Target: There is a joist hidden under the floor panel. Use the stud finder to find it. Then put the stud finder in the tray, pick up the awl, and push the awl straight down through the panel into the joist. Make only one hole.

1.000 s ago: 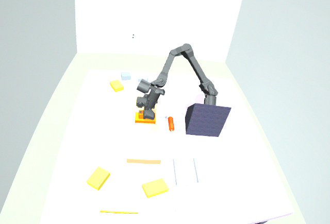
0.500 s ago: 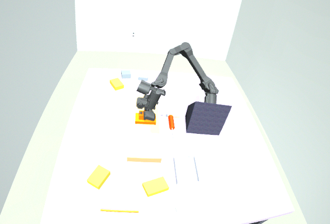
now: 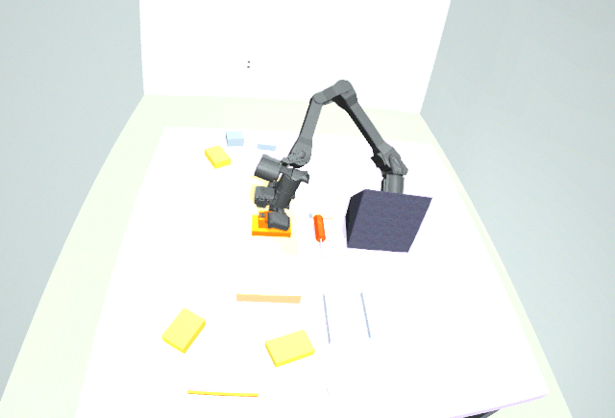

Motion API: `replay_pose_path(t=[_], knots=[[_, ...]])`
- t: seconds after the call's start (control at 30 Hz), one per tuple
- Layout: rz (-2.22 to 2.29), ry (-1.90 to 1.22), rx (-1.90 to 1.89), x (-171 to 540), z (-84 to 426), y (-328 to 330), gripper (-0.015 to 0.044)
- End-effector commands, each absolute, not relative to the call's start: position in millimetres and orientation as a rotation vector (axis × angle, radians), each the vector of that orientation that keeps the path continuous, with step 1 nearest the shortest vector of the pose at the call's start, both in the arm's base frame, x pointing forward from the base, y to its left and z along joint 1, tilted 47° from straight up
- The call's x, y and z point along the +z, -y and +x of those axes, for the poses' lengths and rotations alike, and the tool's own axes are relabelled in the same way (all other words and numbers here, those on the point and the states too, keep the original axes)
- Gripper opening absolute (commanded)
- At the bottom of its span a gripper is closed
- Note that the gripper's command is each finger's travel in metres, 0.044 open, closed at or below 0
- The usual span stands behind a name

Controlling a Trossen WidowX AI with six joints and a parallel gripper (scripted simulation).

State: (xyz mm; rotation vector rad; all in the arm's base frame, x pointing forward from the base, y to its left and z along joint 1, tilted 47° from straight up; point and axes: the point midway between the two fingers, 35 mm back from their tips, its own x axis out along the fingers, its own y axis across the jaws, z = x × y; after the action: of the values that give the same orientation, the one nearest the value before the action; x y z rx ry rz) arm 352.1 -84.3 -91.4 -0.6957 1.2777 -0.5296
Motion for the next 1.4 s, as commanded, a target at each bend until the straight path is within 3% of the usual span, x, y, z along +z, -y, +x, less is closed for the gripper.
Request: replay_pose_path(t=[0.0, 1.37], knots=[[-0.694, -1.278, -0.530, -96.5, 352.6, 79.7, 0.0000], [-0.691, -1.277, -0.529, -136.6, 351.5, 40.7, 0.0000]])
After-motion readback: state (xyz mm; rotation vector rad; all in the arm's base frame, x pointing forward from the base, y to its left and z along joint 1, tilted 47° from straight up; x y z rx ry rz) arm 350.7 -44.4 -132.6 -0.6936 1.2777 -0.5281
